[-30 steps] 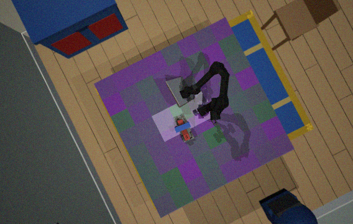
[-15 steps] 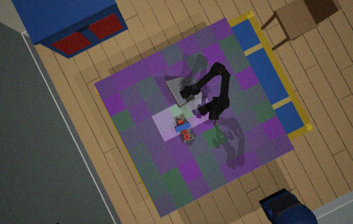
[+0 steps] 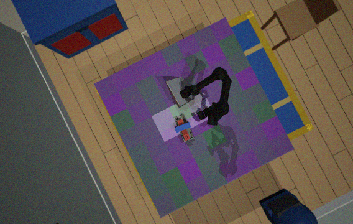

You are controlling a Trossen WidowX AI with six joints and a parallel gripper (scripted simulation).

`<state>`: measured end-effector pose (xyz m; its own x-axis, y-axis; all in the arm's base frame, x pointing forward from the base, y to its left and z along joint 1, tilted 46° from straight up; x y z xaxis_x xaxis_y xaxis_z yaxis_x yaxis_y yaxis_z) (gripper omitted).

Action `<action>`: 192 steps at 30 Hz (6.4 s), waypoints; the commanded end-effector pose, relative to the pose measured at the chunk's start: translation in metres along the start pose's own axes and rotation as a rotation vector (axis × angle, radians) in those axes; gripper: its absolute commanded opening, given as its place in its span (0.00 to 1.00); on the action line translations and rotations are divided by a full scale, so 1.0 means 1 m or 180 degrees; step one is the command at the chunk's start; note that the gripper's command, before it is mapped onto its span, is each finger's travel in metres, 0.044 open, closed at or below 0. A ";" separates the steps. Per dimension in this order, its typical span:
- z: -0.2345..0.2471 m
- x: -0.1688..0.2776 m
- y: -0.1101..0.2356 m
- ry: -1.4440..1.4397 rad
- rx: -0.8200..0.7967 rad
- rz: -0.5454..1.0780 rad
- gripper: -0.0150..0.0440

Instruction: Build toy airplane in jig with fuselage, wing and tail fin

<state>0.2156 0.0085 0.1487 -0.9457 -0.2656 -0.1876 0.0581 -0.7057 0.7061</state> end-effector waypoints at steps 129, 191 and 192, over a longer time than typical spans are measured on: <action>-0.260 -0.047 -0.070 -0.0258 -0.0016 0.0071 0.36; -0.260 -0.048 -0.010 -0.0261 -0.0011 0.0075 0.69; -0.260 -0.048 -0.007 -0.0261 -0.0012 0.0075 0.69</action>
<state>0.3439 -0.1216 -0.0467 -0.9661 -0.2351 -0.1068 0.0949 -0.7079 0.6999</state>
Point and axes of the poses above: the point midway between the two fingers, 35 mm back from their tips, its own y axis back along the fingers, its own z axis across the jaws, x = y × z, the point moved 1 cm from there along y, back along the fingers, and after that the axes turned 15 degrees about y, right-handed, at the moved point
